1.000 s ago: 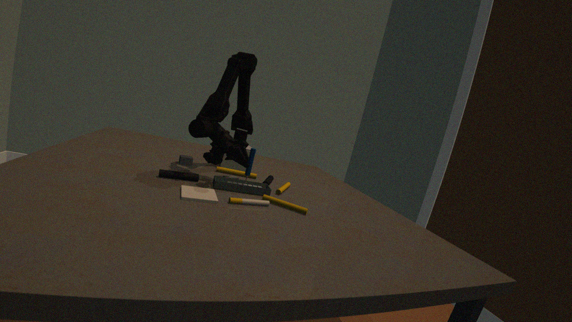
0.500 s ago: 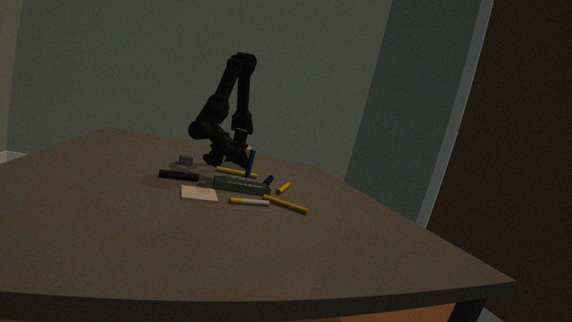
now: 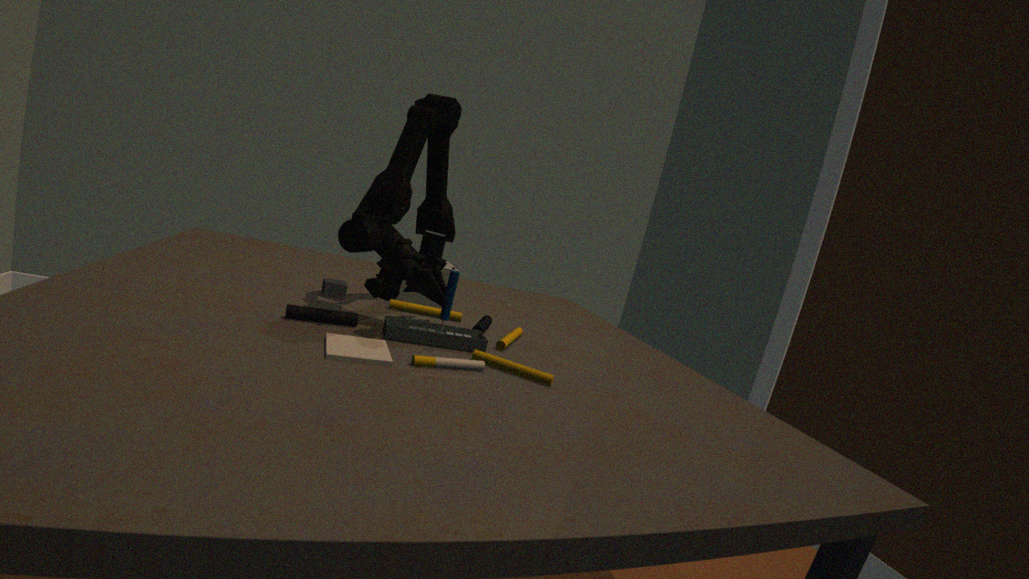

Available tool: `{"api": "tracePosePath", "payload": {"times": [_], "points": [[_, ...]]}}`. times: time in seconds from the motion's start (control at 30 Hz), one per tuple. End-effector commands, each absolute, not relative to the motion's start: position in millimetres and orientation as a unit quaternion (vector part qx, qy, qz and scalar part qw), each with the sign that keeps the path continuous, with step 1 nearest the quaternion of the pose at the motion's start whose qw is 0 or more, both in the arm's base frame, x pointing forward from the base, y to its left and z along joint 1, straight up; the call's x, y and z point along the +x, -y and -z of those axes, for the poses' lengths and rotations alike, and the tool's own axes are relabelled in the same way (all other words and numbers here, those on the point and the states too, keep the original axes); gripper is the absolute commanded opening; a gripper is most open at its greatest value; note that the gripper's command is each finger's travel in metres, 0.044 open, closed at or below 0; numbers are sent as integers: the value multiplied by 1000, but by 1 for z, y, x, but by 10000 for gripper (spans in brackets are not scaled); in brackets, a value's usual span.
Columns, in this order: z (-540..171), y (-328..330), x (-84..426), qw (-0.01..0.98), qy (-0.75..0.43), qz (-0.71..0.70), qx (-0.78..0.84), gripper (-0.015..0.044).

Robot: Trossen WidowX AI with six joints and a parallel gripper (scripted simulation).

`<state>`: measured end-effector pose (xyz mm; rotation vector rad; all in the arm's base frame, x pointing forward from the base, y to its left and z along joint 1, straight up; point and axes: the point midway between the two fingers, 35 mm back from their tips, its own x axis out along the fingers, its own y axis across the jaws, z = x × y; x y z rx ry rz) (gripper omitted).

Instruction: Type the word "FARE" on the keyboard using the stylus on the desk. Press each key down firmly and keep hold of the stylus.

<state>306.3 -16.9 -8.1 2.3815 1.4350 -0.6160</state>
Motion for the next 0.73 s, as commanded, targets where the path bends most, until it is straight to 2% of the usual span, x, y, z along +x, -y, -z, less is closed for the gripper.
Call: {"api": "tracePosePath", "payload": {"times": [0.0,0.3,0.7], "points": [[6,16,305,141,-499,215,828,81],[-28,16,305,141,-499,215,828,81],[-29,16,305,141,-499,215,828,81]]}}
